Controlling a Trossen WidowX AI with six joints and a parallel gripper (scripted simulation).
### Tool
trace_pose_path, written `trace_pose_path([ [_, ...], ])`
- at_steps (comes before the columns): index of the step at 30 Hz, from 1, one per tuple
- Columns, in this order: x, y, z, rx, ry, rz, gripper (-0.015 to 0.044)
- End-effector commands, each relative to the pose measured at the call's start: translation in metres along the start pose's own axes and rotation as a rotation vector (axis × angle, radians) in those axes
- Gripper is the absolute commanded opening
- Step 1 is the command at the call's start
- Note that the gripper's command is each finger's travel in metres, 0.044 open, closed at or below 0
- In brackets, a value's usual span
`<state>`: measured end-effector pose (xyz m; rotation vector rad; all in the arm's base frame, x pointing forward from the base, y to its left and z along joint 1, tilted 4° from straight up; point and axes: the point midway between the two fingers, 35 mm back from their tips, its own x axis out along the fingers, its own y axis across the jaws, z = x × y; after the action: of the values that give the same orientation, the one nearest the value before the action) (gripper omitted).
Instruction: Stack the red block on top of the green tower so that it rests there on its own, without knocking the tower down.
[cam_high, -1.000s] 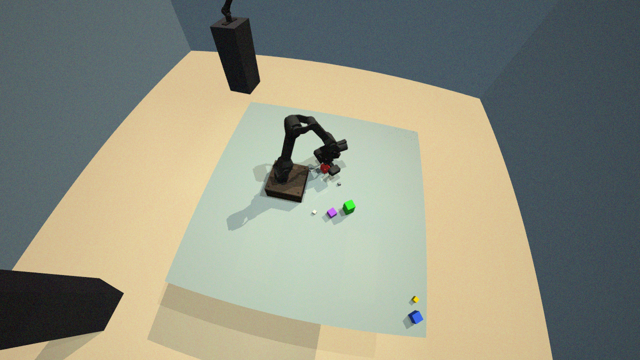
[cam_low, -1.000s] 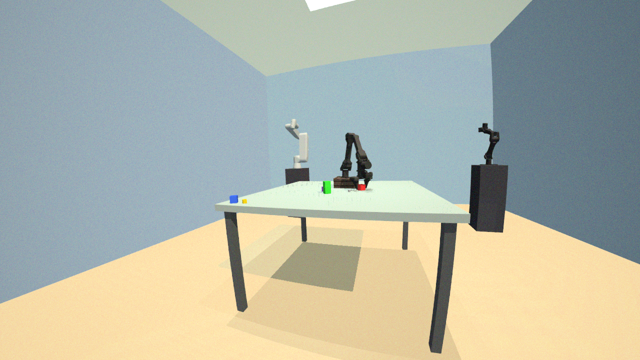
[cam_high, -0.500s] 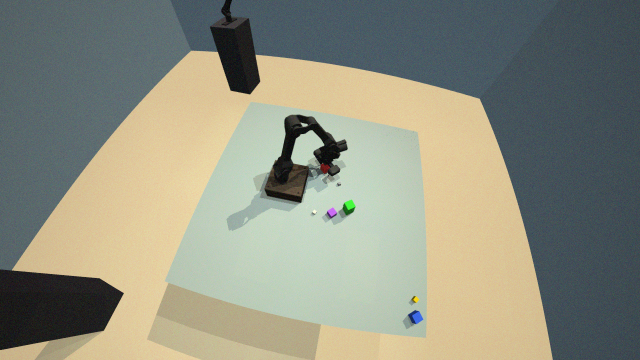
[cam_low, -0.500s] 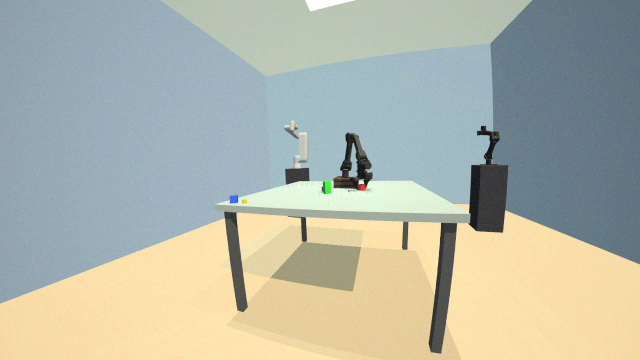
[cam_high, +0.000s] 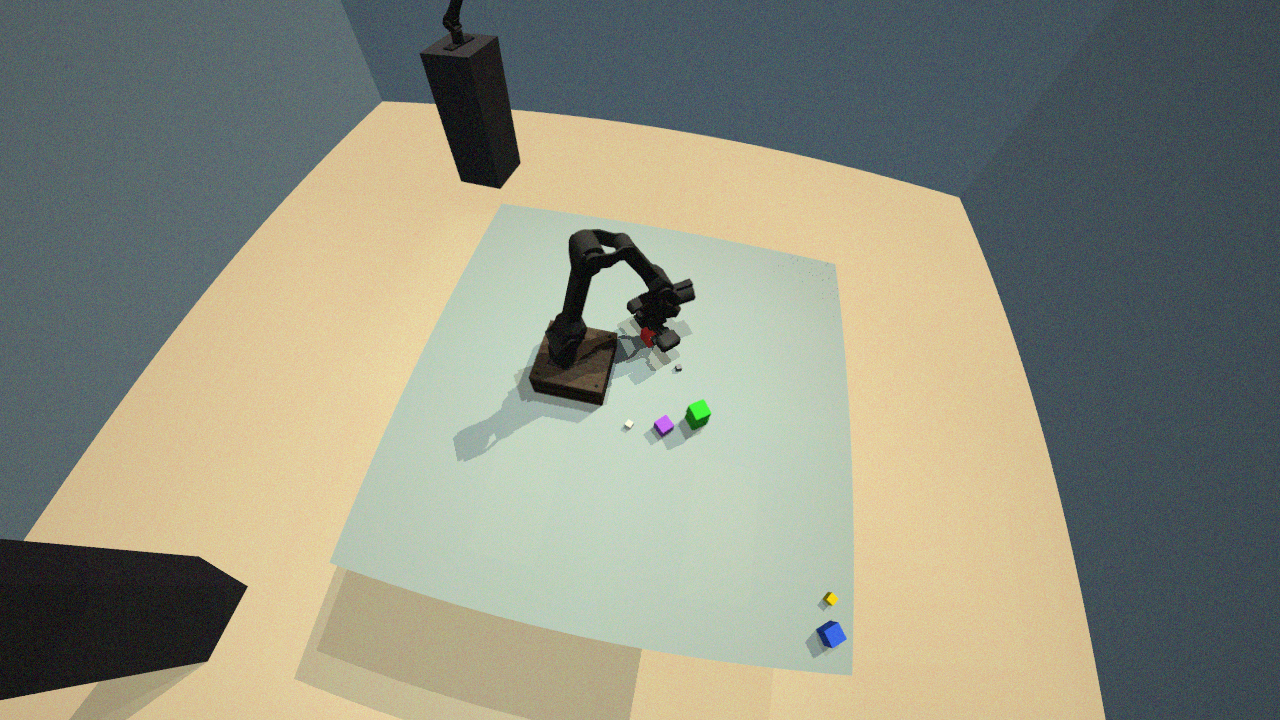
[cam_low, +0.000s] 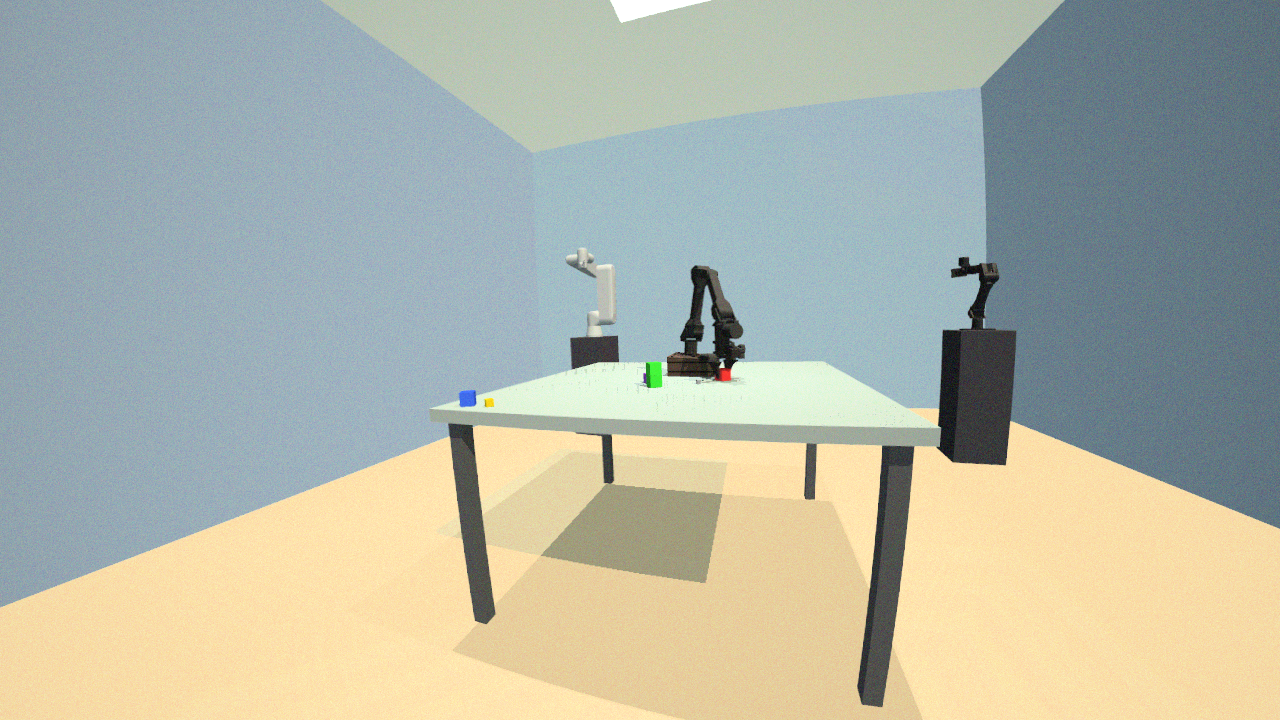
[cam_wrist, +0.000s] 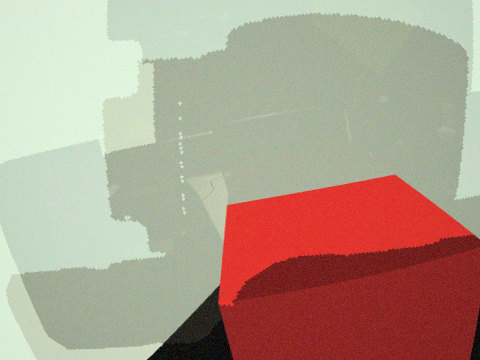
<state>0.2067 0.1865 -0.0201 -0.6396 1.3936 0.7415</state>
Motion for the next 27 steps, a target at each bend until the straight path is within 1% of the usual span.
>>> trace_pose_path([
  [1, -0.005, 0.0, 0.0, 0.006, 0.0, -0.004, 0.0078],
  [4, -0.016, 0.0, 0.001, 0.006, -0.001, -0.004, 0.0],
  [22, -0.116, 0.0, 0.001, 0.006, -0.001, -0.004, 0.0],
  [27, -0.116, 0.001, 0.001, 0.01, -0.001, -0.002, 0.0],
])
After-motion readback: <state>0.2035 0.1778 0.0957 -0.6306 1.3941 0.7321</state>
